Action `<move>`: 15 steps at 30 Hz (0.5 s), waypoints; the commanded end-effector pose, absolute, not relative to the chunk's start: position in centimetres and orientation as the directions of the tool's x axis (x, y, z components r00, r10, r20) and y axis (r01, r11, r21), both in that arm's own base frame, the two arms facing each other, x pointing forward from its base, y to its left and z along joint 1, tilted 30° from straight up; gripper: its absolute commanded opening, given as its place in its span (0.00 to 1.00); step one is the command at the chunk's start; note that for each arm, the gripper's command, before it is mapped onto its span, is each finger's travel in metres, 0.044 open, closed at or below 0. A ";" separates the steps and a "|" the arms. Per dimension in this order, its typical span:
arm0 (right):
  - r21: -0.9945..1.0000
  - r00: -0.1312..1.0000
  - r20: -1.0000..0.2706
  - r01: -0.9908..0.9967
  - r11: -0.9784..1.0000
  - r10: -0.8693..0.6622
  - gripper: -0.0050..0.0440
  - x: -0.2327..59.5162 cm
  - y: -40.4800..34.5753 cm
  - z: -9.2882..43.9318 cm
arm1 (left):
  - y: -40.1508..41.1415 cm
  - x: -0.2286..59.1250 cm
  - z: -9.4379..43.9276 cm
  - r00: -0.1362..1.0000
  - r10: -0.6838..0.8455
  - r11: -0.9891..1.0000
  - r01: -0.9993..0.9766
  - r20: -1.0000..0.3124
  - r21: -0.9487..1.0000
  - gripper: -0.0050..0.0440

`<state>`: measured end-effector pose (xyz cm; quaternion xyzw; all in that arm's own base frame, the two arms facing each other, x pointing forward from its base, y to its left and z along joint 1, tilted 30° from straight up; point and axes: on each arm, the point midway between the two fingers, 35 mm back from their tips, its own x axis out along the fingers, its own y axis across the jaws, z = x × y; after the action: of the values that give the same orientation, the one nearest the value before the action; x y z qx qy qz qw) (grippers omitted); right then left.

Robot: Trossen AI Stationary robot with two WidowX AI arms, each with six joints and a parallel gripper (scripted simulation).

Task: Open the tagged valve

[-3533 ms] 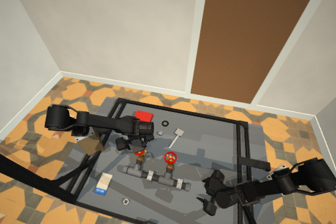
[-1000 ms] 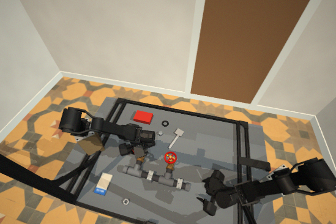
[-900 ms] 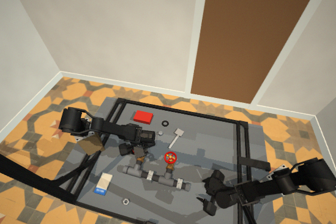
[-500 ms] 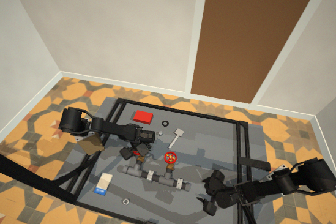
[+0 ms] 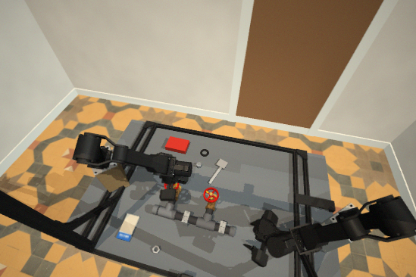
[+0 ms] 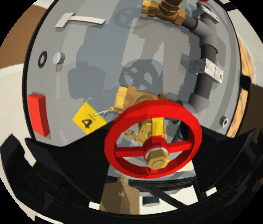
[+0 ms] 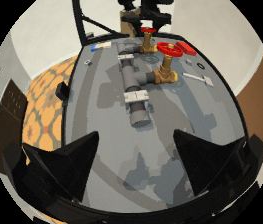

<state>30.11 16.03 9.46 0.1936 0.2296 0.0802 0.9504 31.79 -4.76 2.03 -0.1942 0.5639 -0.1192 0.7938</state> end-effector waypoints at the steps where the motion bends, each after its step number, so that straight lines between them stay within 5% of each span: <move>1: 0.405 0.882 -0.405 -0.064 0.912 0.241 0.92 30.1 16.0 9.5 | -4.7 31.8 2.0 0.336 -0.407 0.835 -0.241 -0.849 -0.496 0.10; 5: 0.405 0.882 -0.405 -0.064 0.912 0.241 0.92 30.1 16.0 9.5 | -4.7 31.8 2.0 0.336 -0.407 0.735 -0.432 -0.850 -0.523 0.10; 10: 0.405 0.882 -0.405 -0.064 0.912 0.241 0.92 30.1 16.0 9.5 | -4.7 31.8 2.0 0.336 -0.407 0.729 -0.441 -0.850 -0.523 0.10; 15: 0.405 0.882 -0.405 -0.064 0.912 0.241 0.92 30.1 16.0 9.5 | -4.7 31.8 2.0 0.336 -0.407 0.746 -0.415 -0.850 -0.521 0.35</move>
<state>30.11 16.03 9.46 0.1936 0.2296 0.0802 0.9504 31.78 -4.73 2.02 -0.3580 0.5762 0.0040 0.7347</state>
